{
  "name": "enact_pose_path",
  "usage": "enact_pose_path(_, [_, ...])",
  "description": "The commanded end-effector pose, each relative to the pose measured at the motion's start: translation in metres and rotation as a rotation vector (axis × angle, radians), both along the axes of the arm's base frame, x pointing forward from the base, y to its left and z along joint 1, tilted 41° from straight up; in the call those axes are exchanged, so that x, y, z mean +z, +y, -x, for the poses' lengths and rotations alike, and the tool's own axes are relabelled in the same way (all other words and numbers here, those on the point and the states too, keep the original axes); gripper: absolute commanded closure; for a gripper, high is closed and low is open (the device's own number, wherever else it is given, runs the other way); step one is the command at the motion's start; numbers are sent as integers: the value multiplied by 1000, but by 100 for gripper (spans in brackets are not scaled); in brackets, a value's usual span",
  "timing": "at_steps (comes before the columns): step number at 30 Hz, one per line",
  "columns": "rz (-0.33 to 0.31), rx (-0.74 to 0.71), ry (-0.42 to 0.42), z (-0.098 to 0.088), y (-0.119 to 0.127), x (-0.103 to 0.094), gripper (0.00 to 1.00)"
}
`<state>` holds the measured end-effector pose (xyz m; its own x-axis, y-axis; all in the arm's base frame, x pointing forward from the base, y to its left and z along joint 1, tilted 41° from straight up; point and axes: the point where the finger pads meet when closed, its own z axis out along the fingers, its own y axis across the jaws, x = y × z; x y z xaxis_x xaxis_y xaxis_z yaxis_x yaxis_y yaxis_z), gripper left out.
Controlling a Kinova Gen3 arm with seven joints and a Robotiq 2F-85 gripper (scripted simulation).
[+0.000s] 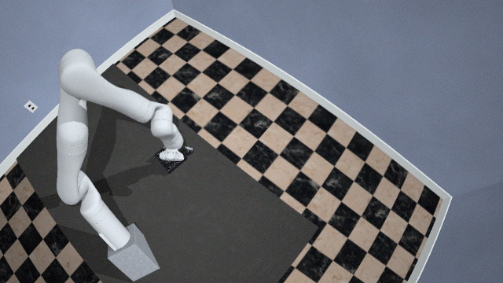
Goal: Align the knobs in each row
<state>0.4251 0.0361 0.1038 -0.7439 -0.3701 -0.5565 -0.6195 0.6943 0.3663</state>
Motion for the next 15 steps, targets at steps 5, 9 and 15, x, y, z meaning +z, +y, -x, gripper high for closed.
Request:
enact_pose_path(5, [-38, -136, 113, -1, 0, 0, 92])
enact_pose_path(9, [-49, -171, 141, -1, 0, 0, 92])
enact_pose_path(15, [-79, -260, 214, -1, 0, 0, 92])
